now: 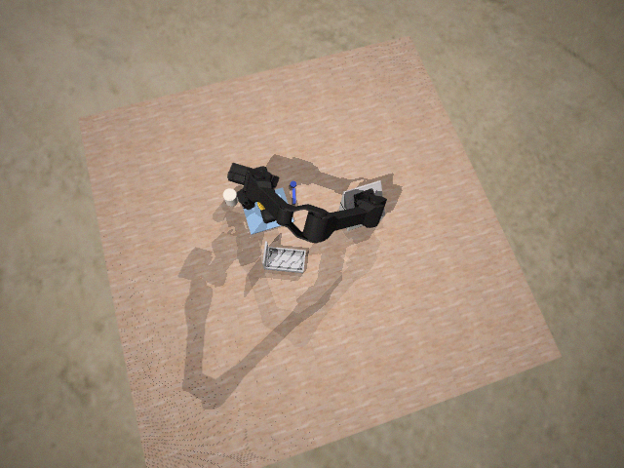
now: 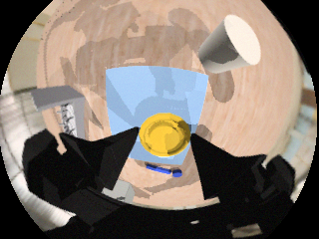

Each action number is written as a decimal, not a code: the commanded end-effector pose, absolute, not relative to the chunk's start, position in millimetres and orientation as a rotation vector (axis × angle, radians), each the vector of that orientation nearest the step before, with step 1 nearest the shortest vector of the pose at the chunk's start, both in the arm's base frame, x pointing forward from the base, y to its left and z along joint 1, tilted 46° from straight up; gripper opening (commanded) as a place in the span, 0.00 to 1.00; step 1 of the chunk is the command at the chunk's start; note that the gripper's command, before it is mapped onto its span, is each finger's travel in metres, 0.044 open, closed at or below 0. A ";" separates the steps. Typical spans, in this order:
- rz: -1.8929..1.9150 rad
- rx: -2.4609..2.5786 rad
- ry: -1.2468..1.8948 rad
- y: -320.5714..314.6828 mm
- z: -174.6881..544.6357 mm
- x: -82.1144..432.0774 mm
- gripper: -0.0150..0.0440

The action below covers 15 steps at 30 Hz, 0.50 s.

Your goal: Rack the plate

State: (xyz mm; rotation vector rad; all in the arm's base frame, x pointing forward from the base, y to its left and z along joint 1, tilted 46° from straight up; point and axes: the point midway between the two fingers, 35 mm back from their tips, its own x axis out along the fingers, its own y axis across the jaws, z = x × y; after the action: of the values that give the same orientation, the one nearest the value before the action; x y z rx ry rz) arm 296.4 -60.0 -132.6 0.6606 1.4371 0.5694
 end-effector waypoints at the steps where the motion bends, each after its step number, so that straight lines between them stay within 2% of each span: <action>1: 0.569 0.672 1.440 -58.2 -134.0 294.8 0.84; 11: 0.569 0.672 1.440 -58.2 -134.0 294.8 0.73; 15: 0.567 0.671 1.440 -64.8 -129.6 296.5 0.55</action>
State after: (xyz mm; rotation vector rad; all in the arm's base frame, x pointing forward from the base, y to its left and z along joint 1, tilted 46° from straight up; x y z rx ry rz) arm 295.1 -59.4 -132.8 0.6681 1.4409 0.5699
